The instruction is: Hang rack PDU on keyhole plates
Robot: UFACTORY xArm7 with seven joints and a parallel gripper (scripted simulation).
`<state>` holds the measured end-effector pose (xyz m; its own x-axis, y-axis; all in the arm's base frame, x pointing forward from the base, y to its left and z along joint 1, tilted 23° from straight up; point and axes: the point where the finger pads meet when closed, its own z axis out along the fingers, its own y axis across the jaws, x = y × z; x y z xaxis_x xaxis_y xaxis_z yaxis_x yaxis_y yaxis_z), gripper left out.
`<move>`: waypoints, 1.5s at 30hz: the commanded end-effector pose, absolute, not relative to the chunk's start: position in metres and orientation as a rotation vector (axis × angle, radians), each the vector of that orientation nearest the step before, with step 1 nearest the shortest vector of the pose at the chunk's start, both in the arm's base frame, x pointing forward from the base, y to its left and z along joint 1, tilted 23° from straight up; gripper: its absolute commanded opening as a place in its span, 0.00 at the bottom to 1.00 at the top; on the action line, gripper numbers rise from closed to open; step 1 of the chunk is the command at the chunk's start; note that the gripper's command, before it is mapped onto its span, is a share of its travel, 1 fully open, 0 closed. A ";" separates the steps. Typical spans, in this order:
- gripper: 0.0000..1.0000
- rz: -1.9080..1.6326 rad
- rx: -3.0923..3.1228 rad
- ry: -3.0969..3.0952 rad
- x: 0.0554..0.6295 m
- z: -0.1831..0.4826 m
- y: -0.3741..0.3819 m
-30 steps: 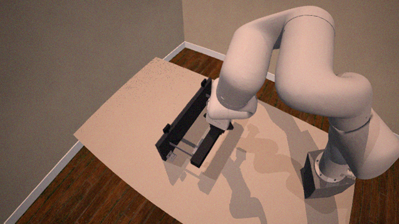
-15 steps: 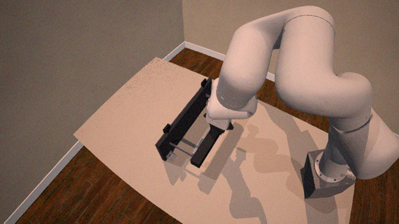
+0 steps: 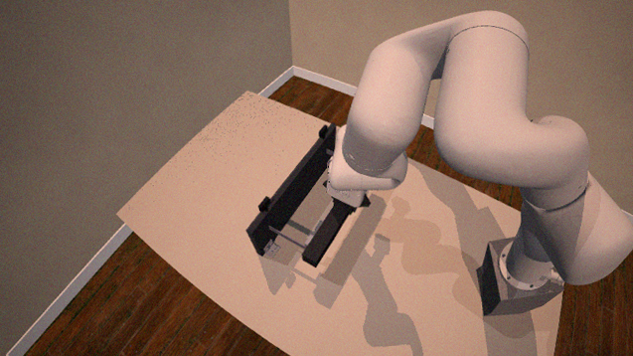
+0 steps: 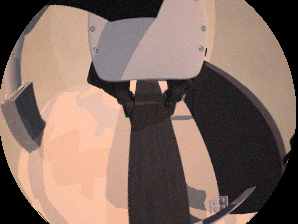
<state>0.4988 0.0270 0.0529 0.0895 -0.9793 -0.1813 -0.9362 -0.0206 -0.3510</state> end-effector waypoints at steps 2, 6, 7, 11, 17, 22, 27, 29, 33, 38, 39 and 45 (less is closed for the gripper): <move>0.00 -0.160 -1.994 1.885 0.500 0.053 0.027; 0.00 -0.160 -1.994 1.885 0.501 0.051 0.027; 0.00 -0.160 -1.994 1.885 0.501 0.050 0.027; 0.00 -0.160 -1.994 1.885 0.502 0.048 0.028; 0.00 -0.160 -1.994 1.885 0.503 0.045 0.028; 0.00 -0.160 -1.994 1.885 0.504 0.044 0.029; 0.00 -0.160 -1.994 1.885 0.504 0.042 0.029; 0.00 -0.160 -1.994 1.885 0.504 0.042 0.029; 0.00 -0.160 -1.994 1.885 0.505 0.042 0.029; 0.00 -0.160 -1.994 1.885 0.505 0.042 0.029; 0.00 -0.160 -1.994 1.885 0.505 0.042 0.029; 0.00 -0.160 -1.994 1.885 0.505 0.042 0.029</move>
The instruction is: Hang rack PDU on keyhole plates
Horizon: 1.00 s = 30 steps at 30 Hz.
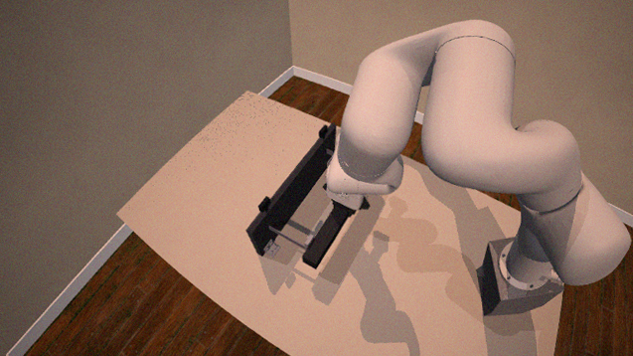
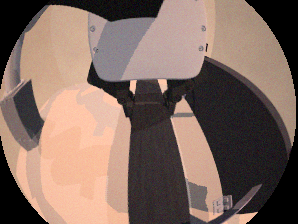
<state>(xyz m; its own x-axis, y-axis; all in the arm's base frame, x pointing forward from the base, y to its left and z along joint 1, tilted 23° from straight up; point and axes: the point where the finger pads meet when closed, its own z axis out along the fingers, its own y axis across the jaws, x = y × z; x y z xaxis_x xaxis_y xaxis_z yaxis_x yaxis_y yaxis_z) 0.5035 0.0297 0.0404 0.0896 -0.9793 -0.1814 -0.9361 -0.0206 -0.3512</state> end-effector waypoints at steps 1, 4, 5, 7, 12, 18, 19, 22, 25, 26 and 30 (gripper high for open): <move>0.00 -0.160 -1.994 1.885 0.505 0.042 0.029; 0.00 -0.160 -1.994 1.885 0.505 0.042 0.029; 1.00 -0.160 -1.994 1.885 0.505 0.042 0.029; 1.00 -0.160 -1.994 1.885 0.505 0.042 0.029; 1.00 -0.160 -1.994 1.885 0.505 0.042 0.029; 1.00 -0.160 -1.994 1.885 0.505 0.042 0.029; 1.00 -0.160 -1.994 1.885 0.505 0.042 0.029; 1.00 -0.160 -1.994 1.885 0.505 0.042 0.029; 1.00 -0.160 -1.994 1.885 0.505 0.042 0.029; 1.00 -0.160 -1.994 1.885 0.505 0.042 0.029; 1.00 -0.160 -1.994 1.885 0.505 0.042 0.029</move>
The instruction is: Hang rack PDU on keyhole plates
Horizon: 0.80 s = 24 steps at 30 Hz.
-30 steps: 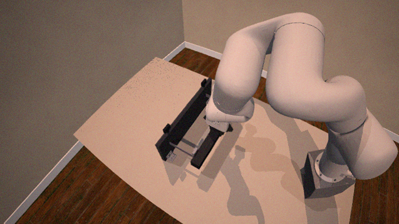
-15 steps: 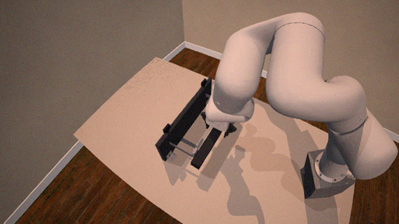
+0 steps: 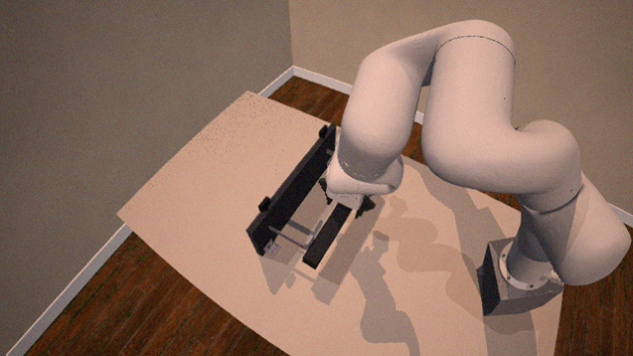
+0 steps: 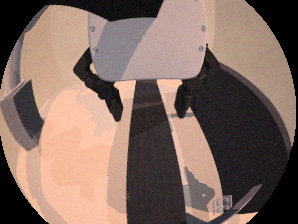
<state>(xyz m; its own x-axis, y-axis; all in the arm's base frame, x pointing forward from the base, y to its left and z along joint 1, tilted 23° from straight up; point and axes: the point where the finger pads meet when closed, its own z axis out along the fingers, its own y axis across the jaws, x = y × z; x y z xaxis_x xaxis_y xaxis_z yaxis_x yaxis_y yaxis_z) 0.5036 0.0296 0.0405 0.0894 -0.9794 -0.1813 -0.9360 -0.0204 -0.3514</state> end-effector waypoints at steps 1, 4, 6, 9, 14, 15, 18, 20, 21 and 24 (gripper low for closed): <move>1.00 -0.160 -1.994 1.885 0.505 0.042 0.029; 1.00 -0.160 -1.994 1.885 0.505 0.042 0.029; 1.00 -0.160 -1.994 1.885 0.505 0.042 0.029; 1.00 -0.160 -1.994 1.885 0.505 0.042 0.029; 1.00 -0.160 -1.994 1.885 0.504 0.044 0.028; 1.00 -0.160 -1.994 1.885 0.503 0.046 0.028; 1.00 -0.160 -1.994 1.885 0.500 0.055 0.026; 1.00 -0.160 -1.994 1.885 0.497 0.063 0.024; 1.00 -0.160 -1.994 1.885 0.495 0.067 0.023; 1.00 -0.160 -1.994 1.885 0.490 0.081 0.020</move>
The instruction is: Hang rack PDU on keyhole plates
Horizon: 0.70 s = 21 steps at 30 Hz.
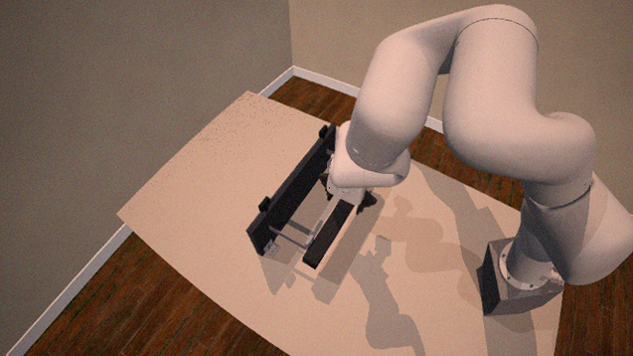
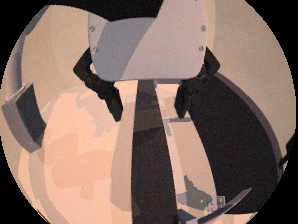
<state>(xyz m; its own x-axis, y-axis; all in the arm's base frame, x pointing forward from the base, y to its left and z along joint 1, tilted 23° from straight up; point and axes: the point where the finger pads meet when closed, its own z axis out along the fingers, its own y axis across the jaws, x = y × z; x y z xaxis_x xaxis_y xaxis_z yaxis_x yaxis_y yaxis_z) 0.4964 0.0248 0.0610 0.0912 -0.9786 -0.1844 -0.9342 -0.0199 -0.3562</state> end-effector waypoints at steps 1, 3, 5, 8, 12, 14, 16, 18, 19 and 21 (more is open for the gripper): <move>1.00 -0.160 -1.994 1.885 0.489 0.085 0.020; 1.00 -0.160 -1.994 1.885 0.486 0.092 0.018; 1.00 -0.160 -1.994 1.885 0.486 0.092 0.018; 1.00 -0.160 -1.994 1.885 0.483 0.099 0.017; 1.00 -0.160 -1.994 1.885 0.483 0.101 0.016; 1.00 -0.160 -1.994 1.885 0.483 0.101 0.016; 1.00 -0.160 -1.994 1.885 0.482 0.100 0.016; 1.00 -0.160 -1.994 1.885 0.481 0.100 0.016; 1.00 -0.160 -1.994 1.885 0.479 0.099 0.016; 1.00 -0.160 -1.994 1.885 0.478 0.099 0.016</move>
